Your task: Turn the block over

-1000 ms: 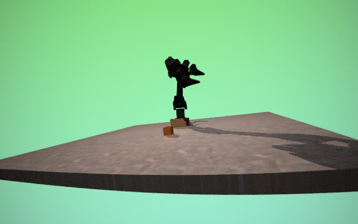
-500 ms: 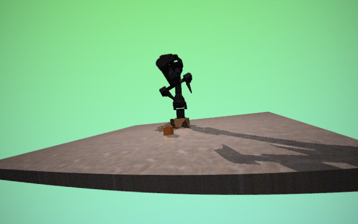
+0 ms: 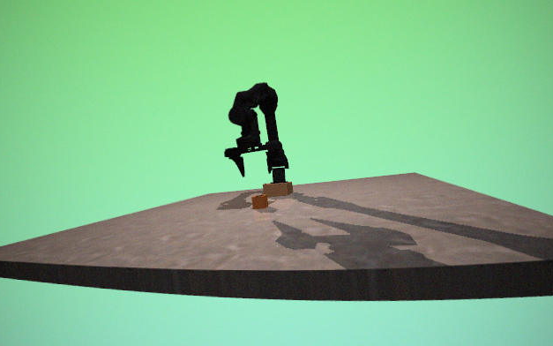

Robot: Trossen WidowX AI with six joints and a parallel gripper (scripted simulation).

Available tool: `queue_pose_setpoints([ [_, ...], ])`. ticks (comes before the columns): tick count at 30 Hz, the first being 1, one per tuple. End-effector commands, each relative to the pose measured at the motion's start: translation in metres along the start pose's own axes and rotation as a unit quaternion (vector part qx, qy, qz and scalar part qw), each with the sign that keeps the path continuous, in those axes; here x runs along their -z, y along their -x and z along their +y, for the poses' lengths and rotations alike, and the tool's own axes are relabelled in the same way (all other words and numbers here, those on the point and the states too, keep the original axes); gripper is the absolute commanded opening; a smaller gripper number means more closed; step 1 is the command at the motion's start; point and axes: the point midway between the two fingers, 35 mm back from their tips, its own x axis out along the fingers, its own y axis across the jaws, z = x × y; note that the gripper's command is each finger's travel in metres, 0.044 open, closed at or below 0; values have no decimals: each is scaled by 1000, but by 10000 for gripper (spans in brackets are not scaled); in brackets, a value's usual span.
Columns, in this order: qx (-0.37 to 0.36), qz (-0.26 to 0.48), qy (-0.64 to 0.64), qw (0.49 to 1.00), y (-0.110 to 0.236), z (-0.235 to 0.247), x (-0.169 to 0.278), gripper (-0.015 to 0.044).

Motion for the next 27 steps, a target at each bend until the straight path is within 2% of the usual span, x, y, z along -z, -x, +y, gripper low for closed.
queue_pose_setpoints([
  [1,6,5,-5,1000,-10,-1,0,440],
  [4,6,5,-5,1000,-36,-1,3,440],
  [27,6,5,-5,1000,-67,0,2,440],
])
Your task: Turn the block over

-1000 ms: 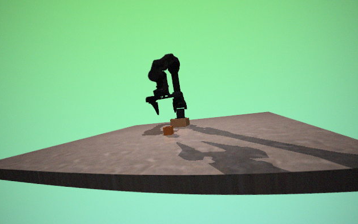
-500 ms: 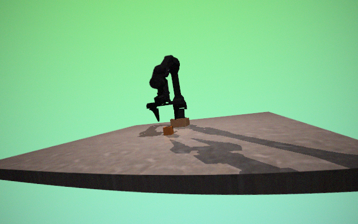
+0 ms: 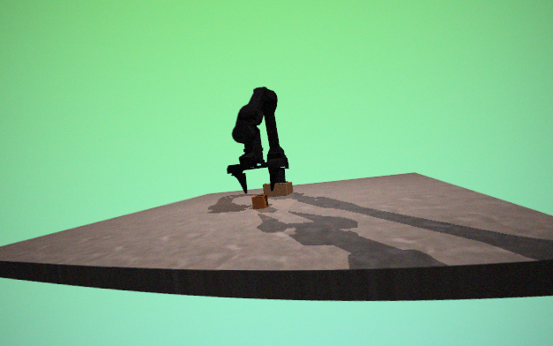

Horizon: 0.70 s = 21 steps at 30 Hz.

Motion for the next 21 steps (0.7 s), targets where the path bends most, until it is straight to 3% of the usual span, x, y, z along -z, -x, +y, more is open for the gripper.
queue_pose_setpoints([
  [1,2,8,-3,1000,-12,-1,2,440],
  [14,2,8,-3,1000,-29,-1,3,440],
  [21,2,8,-3,1000,-29,-1,3,256],
])
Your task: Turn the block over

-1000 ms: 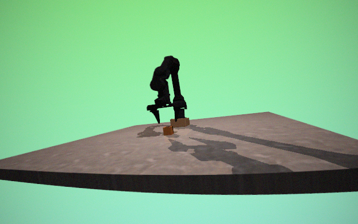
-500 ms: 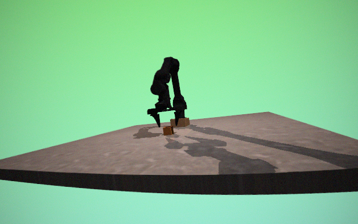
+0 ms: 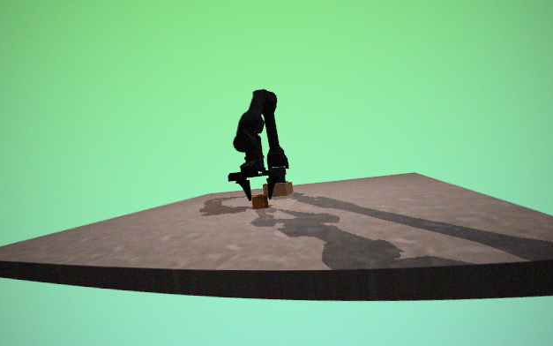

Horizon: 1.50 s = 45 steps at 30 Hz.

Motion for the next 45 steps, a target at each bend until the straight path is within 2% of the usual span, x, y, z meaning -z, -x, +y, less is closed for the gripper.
queue_pose_setpoints([
  [1,2,3,-3,1000,-3,0,1,230],
  [3,2,3,-3,1000,-3,0,1,177],
  [20,2,3,-3,1000,-3,0,1,64],
  [23,2,3,-3,1000,8,0,0,0],
  [26,2,3,-3,1000,26,0,0,0],
  [33,2,-2,-3,1000,27,0,0,0],
  [45,4,-95,-1,995,19,0,-2,0],
])
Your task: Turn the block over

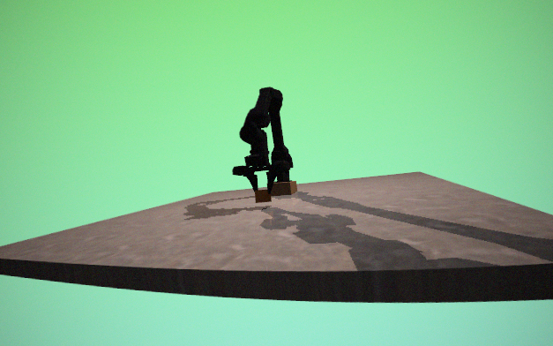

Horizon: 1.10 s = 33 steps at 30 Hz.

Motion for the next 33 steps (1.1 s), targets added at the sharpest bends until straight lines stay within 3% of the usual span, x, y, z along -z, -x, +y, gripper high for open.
queue_pose_setpoints([
  [1,2,-39,-2,999,2,0,-1,0],
  [20,1,-186,-3,983,2,0,5,0],
  [33,2,-221,-2,975,-9,0,1,0],
])
